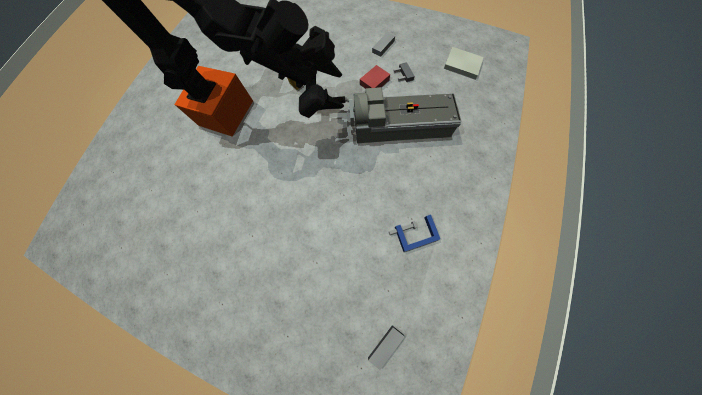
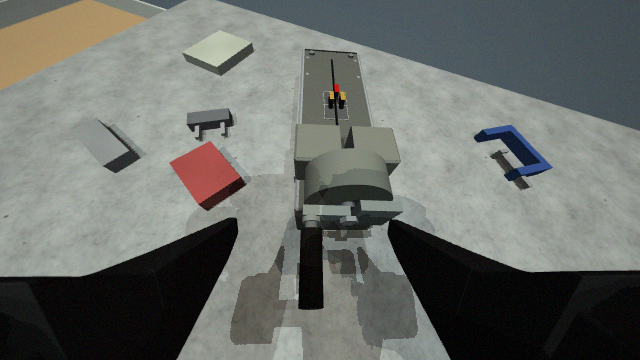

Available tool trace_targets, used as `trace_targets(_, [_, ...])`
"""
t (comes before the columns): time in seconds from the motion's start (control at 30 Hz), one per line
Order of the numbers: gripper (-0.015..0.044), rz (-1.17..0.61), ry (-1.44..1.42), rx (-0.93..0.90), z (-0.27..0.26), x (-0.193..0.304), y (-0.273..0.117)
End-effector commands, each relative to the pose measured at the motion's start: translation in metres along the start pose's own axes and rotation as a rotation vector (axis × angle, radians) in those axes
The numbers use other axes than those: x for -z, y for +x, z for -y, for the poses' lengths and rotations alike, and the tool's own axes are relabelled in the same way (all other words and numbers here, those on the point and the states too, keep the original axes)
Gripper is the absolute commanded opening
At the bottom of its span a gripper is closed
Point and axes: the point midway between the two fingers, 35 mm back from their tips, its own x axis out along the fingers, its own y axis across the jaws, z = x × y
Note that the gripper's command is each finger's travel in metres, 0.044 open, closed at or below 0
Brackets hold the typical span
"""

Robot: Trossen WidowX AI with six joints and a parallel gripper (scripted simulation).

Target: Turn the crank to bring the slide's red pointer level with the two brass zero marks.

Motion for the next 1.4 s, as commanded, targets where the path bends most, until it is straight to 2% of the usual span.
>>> trace_targets(0.0, [0.0440,-0.004,-0.005,-0.004,-0.001,0.007,0.006])
trace_targets(1.07, [0.0440,-0.004,-0.005,-0.004,-0.001,0.042,0.039])
trace_targets(1.37, [0.0204,-0.004,-0.005,-0.004,-0.001,0.042,0.039])
